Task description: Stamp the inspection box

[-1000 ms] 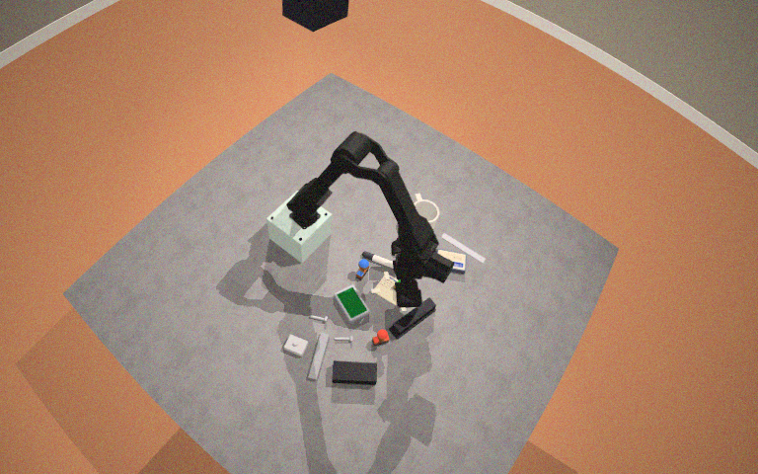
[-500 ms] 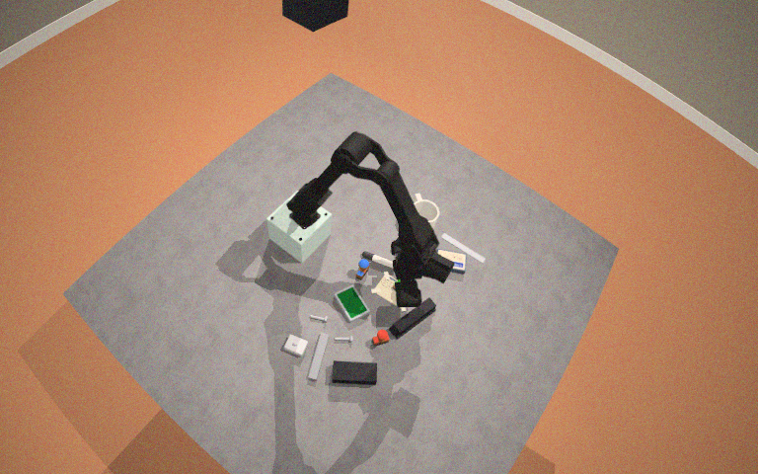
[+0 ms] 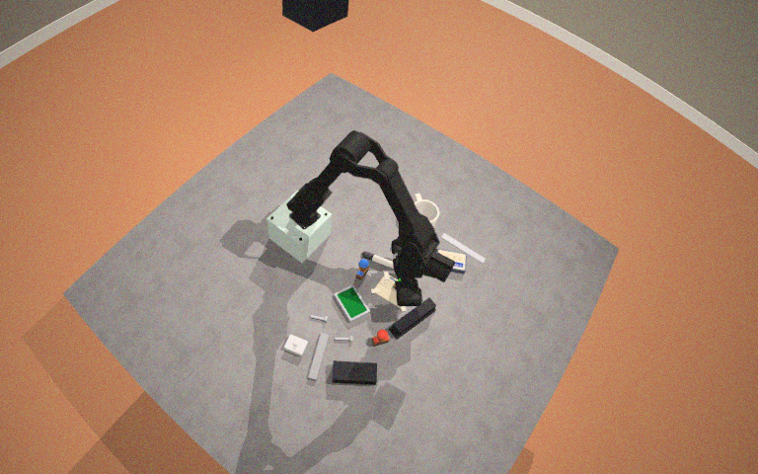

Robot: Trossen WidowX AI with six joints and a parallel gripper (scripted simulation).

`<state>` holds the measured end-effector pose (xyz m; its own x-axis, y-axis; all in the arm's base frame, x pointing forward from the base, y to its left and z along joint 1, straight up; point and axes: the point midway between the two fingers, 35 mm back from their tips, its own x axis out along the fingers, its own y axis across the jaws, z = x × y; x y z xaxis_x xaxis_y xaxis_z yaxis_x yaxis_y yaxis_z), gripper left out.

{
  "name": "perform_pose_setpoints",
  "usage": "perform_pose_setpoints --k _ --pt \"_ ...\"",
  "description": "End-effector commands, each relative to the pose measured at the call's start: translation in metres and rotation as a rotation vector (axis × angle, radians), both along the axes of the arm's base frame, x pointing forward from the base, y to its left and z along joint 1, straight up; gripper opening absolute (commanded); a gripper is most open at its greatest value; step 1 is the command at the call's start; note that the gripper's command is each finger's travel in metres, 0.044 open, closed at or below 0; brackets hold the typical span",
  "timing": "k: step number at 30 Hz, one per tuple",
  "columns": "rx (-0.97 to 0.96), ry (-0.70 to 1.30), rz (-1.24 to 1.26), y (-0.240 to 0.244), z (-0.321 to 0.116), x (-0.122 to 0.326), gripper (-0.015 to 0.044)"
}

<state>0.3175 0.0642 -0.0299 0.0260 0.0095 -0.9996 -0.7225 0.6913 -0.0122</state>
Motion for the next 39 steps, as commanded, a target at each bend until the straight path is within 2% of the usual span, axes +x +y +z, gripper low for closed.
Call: perform_pose_setpoints --k 1,39 --pt "0.004 -0.004 0.003 0.001 0.003 0.001 0.0" --pt "0.004 -0.005 0.003 0.0 0.063 -0.001 0.0"
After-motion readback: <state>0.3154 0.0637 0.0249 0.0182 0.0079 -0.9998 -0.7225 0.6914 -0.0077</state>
